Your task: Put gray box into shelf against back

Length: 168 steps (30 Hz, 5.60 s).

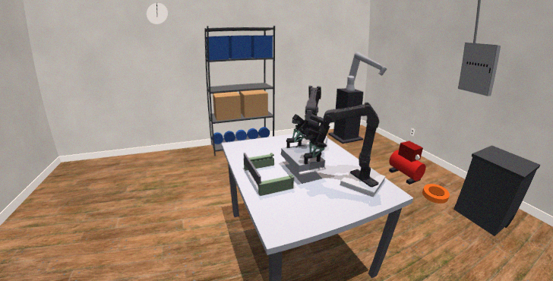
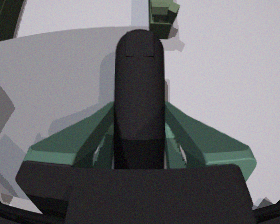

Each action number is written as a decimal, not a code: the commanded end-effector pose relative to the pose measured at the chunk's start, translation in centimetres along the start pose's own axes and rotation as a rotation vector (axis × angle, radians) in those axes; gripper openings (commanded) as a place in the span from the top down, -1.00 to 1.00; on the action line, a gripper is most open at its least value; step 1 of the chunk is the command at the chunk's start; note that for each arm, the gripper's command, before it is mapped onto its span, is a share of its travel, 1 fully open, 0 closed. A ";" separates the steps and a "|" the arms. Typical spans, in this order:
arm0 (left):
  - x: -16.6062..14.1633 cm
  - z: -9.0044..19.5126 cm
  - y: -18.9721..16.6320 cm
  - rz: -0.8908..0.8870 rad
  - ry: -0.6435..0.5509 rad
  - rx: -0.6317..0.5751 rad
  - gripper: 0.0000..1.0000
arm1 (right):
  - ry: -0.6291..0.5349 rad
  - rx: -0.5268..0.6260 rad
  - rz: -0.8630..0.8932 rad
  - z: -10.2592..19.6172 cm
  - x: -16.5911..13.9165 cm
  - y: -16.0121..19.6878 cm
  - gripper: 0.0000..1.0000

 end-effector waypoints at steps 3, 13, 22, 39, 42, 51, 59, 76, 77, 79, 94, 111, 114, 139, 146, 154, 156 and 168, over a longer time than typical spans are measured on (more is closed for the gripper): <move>1.3 0.5 0.3 -0.002 -0.084 -0.009 0.72 | -0.136 0.057 -0.078 2.0 4.2 0.8 0.72; 2.9 2.4 -0.2 0.007 -0.144 -0.036 0.72 | -0.137 0.060 -0.079 2.0 4.2 0.9 0.72; 1.0 0.5 0.4 -0.004 -0.084 -0.008 0.72 | -0.122 0.047 -0.067 1.3 3.4 0.5 0.72; 2.5 0.9 -0.1 0.005 -0.103 -0.019 0.72 | -0.115 0.035 -0.063 0.9 2.9 0.2 0.72; 2.6 1.0 -0.1 0.005 -0.106 -0.020 0.72 | -0.127 0.052 -0.075 1.4 3.7 0.7 0.72; 2.5 0.2 -0.3 -0.001 -0.087 -0.012 0.72 | -0.120 0.044 -0.071 1.0 3.3 0.5 0.72; 2.5 0.7 -0.2 0.004 -0.106 -0.025 0.72 | -0.109 0.037 -0.062 0.5 2.9 0.5 0.72; 2.2 1.2 0.0 0.011 -0.107 -0.039 0.72 | -0.124 0.032 -0.059 1.5 3.8 0.4 0.72; 2.0 1.0 0.0 0.010 -0.102 -0.037 0.72 | -0.125 0.031 -0.058 1.5 3.8 0.4 0.72; 1.4 0.5 0.1 0.006 -0.086 -0.032 0.72 | -0.126 0.027 -0.056 1.6 3.9 0.3 0.72; 2.5 1.4 -0.2 0.018 -0.118 -0.048 0.72 | -0.125 0.036 -0.058 1.8 4.0 0.6 0.72; 3.3 1.1 0.1 0.003 -0.118 -0.028 0.72 | -0.129 0.041 -0.060 1.0 4.7 0.9 0.72; 3.4 0.5 0.2 0.003 -0.103 -0.019 0.72 | -0.131 0.038 -0.064 1.0 4.8 0.7 0.72; 6.1 1.3 0.6 0.011 -0.144 -0.033 0.72 | -0.142 0.037 -0.064 -0.2 6.9 1.0 0.72; 6.4 -0.1 0.5 0.004 -0.120 -0.027 0.72 | -0.145 0.036 -0.066 -0.5 7.4 0.8 0.72; 6.6 -0.5 0.7 0.001 -0.107 -0.022 0.72 | -0.125 0.028 -0.057 -1.7 7.1 1.0 0.72; 7.1 0.6 0.8 0.009 -0.136 -0.031 0.72 | -0.139 0.037 -0.065 -1.1 7.8 1.1 0.72; 7.7 -1.8 0.8 -0.005 -0.088 -0.014 0.72 | -0.140 0.025 -0.060 -2.0 8.6 0.9 0.72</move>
Point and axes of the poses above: on each arm, the point where the finger pads meet when closed, its own z axis back along the fingers, its own y axis across the jaws, x = y × z, the point moved 3 cm from there along z, back along the fingers, and after that the axes turned 9 degrees about -z, right-handed, at the moved point
